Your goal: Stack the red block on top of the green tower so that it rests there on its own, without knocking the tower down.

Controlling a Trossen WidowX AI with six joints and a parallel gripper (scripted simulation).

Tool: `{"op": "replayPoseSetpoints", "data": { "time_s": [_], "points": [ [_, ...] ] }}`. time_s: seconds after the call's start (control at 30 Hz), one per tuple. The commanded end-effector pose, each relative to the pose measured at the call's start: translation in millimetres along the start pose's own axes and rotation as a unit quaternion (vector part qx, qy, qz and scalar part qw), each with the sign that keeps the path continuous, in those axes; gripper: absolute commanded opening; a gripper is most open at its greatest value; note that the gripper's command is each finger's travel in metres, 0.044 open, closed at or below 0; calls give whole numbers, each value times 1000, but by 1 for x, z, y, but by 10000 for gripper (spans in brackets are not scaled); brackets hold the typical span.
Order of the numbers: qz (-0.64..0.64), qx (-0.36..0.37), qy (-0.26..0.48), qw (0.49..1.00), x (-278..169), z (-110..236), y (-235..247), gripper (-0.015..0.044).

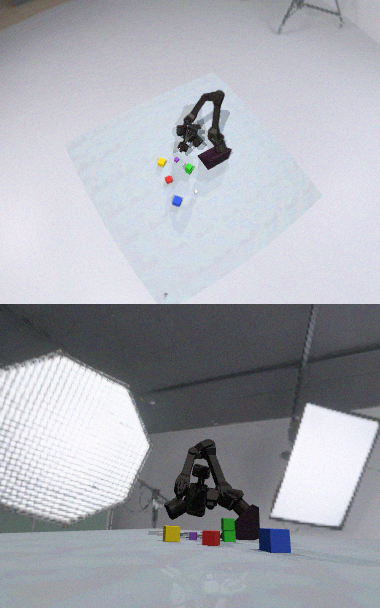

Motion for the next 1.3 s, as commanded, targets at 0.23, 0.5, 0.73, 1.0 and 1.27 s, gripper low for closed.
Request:
{"op": "replayPoseSetpoints", "data": {
  "time_s": [0.23, 0.5, 0.73, 1.0, 1.27],
  "points": [
    [107, -6, -118, 987, -3, -14, 11, 440],
    [289, -59, -297, 908, -7, -40, 28, 440],
    [438, -136, -429, 778, -13, -65, 43, 440],
    [571, -242, -532, 576, -22, -99, 53, 440],
    [620, -311, -543, 473, -20, -118, 47, 440]
  ]
}}
Point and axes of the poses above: the point midway between the two fingers, 35 mm back from their tips, its own z axis back along the fingers, its own y axis across the jaws, x = y × z, the point moved 6 cm from there along z, back along the fingers, and after that the axes turned 14 degrees about z, right-handed, at the moved point
